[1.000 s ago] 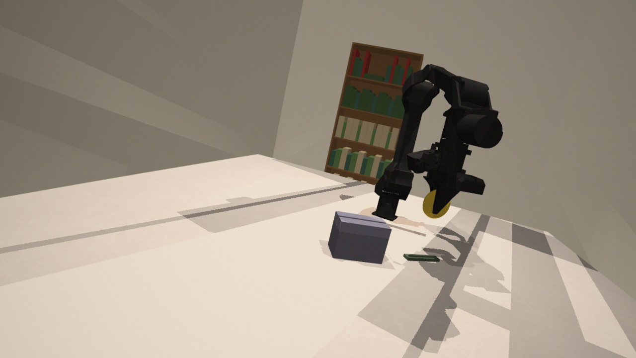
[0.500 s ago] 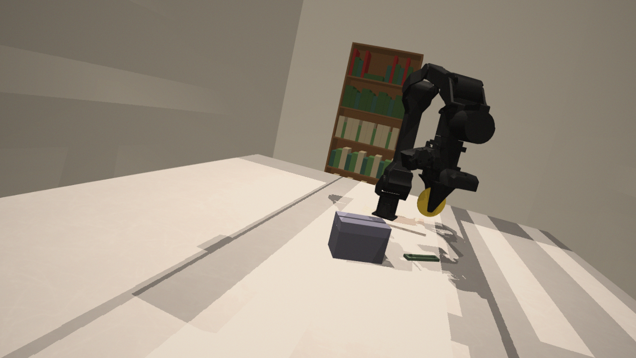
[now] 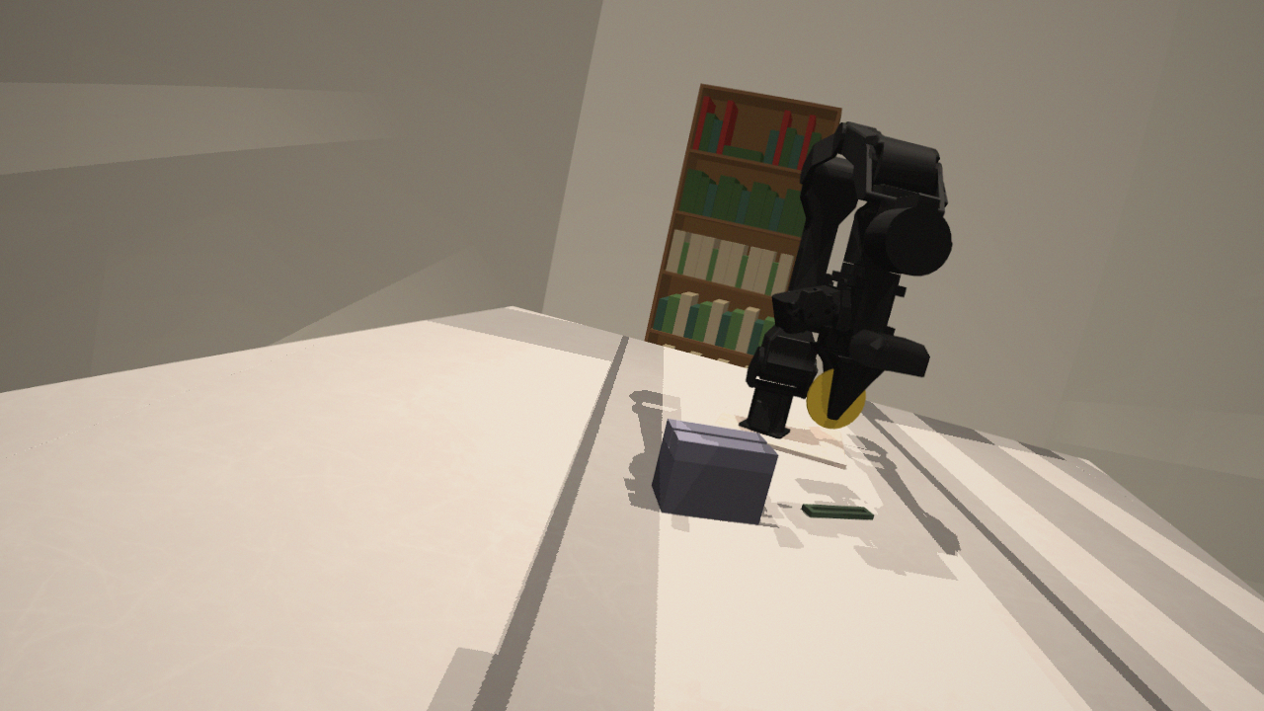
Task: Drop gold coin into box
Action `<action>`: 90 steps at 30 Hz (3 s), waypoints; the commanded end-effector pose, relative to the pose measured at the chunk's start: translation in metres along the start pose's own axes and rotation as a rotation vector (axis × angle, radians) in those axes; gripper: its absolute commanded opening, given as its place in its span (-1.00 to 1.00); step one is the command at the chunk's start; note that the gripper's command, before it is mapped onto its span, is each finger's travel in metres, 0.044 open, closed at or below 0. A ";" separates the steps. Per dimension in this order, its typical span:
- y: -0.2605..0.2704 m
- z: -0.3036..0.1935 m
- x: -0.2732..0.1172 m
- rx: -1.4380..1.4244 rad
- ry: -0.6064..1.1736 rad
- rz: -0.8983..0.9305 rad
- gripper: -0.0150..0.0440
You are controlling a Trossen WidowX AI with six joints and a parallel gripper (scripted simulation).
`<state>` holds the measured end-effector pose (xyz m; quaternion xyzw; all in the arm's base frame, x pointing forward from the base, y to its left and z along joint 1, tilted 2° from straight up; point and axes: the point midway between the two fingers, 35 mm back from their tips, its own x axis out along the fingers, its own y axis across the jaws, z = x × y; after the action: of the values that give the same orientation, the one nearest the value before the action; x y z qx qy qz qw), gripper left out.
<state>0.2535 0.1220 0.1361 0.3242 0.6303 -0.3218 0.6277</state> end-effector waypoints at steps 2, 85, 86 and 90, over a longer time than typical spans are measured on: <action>0.003 0.011 0.001 0.003 0.000 -0.007 -0.49; 0.009 0.113 0.004 -0.010 -0.017 0.003 -0.49; 0.009 0.113 0.005 -0.010 -0.017 0.003 -0.49; 0.008 0.113 0.006 -0.009 -0.017 0.003 -0.49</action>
<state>0.3275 0.0357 0.1316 0.3195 0.6254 -0.3193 0.6363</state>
